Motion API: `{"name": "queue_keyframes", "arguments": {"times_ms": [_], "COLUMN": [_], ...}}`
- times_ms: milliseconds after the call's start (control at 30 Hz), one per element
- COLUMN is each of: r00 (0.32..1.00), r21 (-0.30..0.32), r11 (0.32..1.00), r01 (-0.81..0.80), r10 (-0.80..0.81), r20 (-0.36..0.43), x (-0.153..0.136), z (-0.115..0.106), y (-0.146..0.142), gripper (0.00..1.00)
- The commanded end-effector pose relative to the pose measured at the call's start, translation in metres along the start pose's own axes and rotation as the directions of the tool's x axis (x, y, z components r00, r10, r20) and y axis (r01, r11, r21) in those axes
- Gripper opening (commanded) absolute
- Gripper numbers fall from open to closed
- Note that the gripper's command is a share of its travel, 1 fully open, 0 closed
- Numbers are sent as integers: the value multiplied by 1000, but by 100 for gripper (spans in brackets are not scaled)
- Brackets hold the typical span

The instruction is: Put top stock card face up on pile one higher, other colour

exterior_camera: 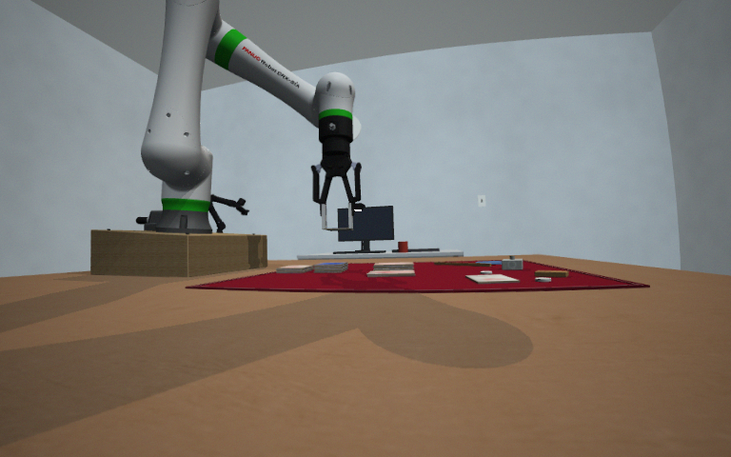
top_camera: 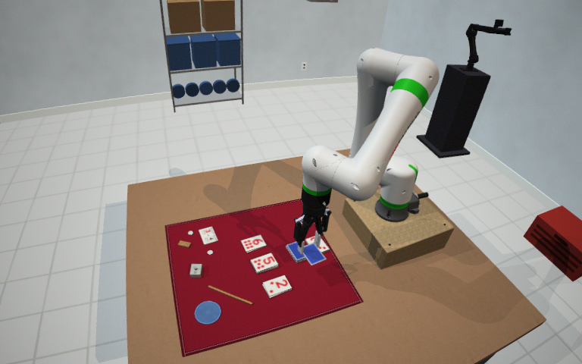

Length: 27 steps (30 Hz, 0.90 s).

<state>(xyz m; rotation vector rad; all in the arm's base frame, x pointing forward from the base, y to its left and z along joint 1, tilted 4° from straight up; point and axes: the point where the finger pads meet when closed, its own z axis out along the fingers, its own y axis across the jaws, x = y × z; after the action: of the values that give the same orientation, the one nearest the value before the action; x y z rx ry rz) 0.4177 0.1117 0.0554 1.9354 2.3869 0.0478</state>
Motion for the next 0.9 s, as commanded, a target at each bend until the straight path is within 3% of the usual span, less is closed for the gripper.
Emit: {"name": "queue_keyframes", "arguments": {"times_ms": [0,467,867], "r00": [1000,1000,987], "r21": [0,2,2], "r11": [1000,1000,1000], "r01": [0,0,0], "r10": [0,0,0], "r20": [0,30,159], "x": [0,1,5], "z": [0,0,1], "y": [0,0,0], "gripper": [40,40,40]}}
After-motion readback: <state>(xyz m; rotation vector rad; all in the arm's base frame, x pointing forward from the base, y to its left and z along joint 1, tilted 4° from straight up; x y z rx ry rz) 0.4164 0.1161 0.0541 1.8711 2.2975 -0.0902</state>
